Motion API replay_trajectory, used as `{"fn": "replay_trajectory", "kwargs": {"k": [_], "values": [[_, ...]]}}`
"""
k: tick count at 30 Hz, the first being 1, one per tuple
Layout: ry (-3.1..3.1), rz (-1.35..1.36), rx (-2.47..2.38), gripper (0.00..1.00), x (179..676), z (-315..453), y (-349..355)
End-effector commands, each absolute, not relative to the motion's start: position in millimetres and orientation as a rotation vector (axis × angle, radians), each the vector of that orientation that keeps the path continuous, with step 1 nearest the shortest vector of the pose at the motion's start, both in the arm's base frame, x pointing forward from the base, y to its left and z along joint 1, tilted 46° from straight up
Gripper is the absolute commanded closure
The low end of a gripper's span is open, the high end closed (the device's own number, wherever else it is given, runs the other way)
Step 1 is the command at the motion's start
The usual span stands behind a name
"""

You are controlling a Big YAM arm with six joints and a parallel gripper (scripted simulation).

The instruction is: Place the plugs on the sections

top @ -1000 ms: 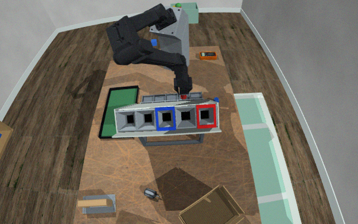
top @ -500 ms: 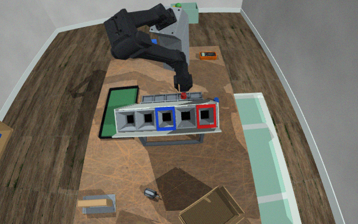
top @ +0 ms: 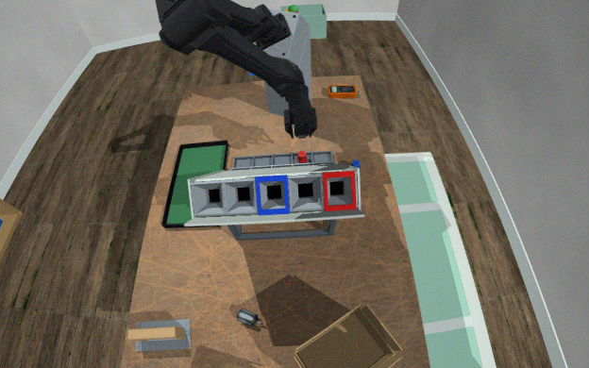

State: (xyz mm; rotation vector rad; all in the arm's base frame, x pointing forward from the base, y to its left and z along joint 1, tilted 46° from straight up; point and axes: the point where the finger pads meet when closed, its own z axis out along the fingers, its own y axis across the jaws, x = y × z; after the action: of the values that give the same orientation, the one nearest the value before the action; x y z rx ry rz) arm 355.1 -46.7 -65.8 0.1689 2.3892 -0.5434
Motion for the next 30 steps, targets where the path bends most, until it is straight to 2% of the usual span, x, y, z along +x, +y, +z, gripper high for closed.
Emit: {"fn": "replay_trajectory", "kwargs": {"k": [1, 30], "values": [[2.408, -0.545, 0.208, 0.41, 347.8, -68.4, -49.0], [2.409, -0.539, 0.197, 0.41, 345.2, -68.2, -45.9]]}}
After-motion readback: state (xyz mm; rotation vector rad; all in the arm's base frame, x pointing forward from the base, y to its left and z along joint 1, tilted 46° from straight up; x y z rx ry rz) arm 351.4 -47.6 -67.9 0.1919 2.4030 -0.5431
